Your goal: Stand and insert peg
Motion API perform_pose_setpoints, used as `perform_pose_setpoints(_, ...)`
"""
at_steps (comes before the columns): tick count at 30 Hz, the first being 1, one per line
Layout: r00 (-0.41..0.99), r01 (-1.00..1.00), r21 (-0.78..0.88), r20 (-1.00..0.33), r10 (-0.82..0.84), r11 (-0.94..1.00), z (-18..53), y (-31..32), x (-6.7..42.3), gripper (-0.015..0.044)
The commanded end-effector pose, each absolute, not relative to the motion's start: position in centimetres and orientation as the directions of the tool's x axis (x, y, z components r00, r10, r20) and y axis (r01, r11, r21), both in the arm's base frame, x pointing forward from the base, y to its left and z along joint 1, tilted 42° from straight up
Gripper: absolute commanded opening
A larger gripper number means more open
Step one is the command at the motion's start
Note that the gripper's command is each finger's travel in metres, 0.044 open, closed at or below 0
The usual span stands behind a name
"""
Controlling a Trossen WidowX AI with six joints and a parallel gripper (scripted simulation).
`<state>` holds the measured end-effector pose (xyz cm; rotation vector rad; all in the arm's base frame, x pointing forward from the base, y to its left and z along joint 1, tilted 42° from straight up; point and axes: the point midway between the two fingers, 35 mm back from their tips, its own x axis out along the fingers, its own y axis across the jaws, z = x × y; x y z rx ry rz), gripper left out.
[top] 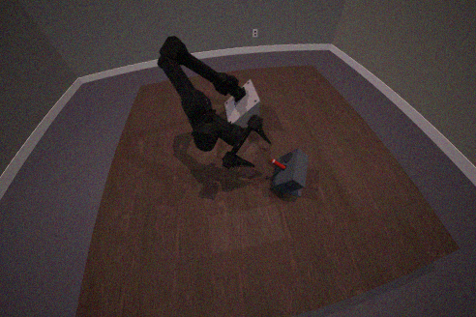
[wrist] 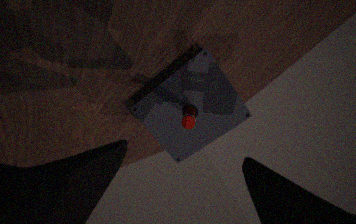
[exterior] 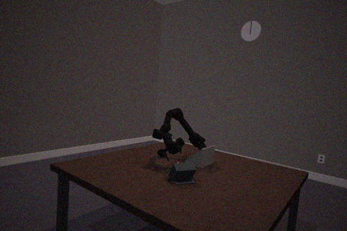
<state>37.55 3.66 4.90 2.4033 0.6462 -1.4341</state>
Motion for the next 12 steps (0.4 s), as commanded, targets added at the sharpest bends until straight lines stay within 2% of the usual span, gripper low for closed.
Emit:
perform_pose_setpoints(1, 0.412, 0.506, 0.001, -0.879, 0.24, -0.862, 5.5, 3.5, 37.3, 0.044)
perform_pose_setpoints(12, 0.412, 0.506, 0.001, -0.879, 0.24, -0.863, 6.8, 3.1, 36.7, 0.044)
